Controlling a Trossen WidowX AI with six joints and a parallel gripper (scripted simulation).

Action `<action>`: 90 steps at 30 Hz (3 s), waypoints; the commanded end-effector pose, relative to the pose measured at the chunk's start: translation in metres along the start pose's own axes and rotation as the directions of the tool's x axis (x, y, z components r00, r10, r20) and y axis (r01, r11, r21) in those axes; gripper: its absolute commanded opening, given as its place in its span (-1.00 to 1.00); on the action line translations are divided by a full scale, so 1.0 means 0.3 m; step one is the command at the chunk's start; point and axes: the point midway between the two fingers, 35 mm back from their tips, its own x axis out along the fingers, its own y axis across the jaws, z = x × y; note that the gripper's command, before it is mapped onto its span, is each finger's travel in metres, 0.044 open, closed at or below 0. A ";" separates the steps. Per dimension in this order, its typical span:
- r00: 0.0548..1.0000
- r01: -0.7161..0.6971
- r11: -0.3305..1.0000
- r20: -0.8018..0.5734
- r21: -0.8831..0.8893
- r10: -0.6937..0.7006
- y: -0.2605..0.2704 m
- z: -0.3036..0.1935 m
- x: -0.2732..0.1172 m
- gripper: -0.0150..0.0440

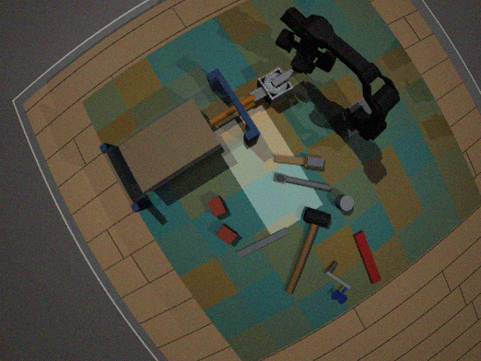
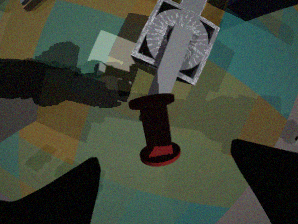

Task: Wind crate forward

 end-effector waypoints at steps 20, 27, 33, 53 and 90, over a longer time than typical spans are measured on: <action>1.000 -0.008 0.996 -0.003 -0.089 0.007 -0.001 -0.003 0.073 1.00; 1.000 -0.007 0.996 -0.003 -0.089 0.007 -0.002 -0.003 0.112 1.00; 1.000 -0.007 0.996 -0.003 -0.089 0.007 -0.002 -0.003 0.145 1.00; 1.000 -0.008 0.996 -0.003 -0.090 0.007 0.005 -0.002 0.255 1.00; 1.000 -0.008 0.996 -0.003 -0.090 0.007 0.006 -0.003 0.284 -0.49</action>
